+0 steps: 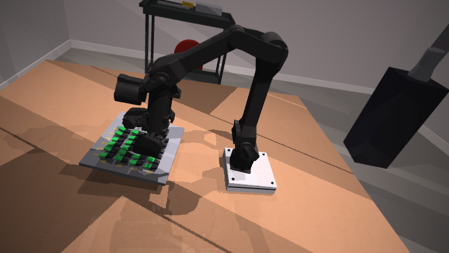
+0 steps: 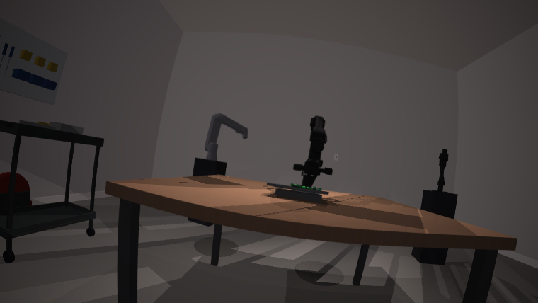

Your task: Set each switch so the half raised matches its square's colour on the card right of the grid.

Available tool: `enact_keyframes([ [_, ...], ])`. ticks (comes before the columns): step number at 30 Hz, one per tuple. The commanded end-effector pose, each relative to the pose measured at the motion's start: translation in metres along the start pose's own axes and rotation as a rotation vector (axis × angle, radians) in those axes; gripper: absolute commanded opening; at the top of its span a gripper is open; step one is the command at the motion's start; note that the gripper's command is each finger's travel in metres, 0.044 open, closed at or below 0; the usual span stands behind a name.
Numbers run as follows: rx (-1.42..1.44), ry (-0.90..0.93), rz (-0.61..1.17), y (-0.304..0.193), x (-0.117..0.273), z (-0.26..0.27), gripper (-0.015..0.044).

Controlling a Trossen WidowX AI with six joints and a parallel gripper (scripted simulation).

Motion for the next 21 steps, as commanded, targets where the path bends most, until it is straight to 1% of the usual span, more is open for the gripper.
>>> enact_keyframes([
  [1, -0.004, -0.001, 0.000, 0.0000, -0.0012, 0.0000, 0.0000],
  [21, -0.004, -0.001, 0.000, 0.0000, -0.0039, 0.0000, 0.0000],
])
Point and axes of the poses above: the point midway between the two fingers, 35 mm back from their tips, its own x axis back along the fingers, its own z axis across the jaws, y = z × x, the point moved 7 cm from there along x, back along the fingers, and after that the axes turned 14 degrees about -x, right-handed, at the moved point
